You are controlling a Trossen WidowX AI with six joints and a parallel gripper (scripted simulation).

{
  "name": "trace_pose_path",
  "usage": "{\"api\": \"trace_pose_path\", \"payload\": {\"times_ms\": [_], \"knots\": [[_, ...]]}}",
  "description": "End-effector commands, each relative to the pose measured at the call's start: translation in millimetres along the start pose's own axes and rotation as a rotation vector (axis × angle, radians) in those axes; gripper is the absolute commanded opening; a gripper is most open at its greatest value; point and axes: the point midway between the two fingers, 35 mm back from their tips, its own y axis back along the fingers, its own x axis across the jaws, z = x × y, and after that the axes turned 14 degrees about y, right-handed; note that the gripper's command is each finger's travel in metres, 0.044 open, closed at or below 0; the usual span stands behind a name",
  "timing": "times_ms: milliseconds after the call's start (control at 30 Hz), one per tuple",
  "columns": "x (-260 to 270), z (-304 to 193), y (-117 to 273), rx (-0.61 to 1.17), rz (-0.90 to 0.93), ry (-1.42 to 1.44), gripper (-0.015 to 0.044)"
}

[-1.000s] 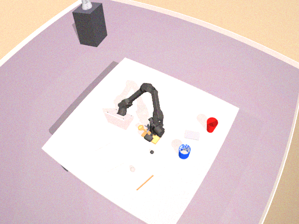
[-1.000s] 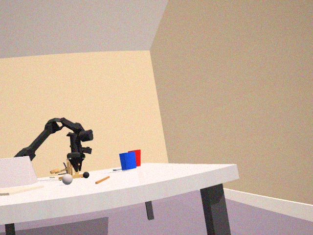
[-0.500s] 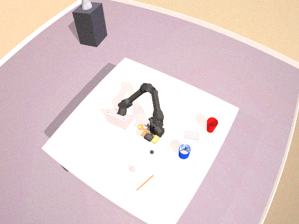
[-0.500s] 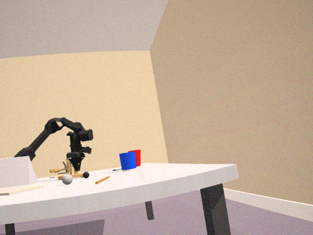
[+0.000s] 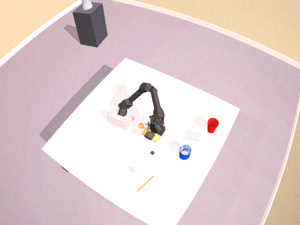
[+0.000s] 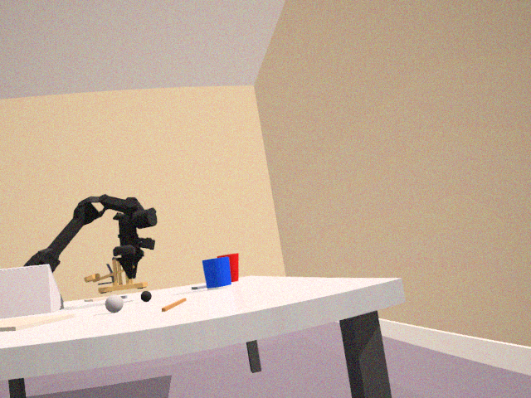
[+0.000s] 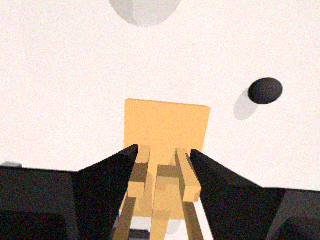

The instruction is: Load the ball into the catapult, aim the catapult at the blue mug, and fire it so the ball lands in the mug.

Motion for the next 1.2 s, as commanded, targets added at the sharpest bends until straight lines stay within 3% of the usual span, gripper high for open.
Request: {"api": "trace_pose_path", "payload": {"times_ms": [0,933,1167], "knots": [[-1,-1,-5,0.0,0.001,-0.007,0.0],[0,-1,-37,0.002,0.001,-0.002,0.0],[0,-1,-37,0.002,0.001,-0.002,0.0184]]}}
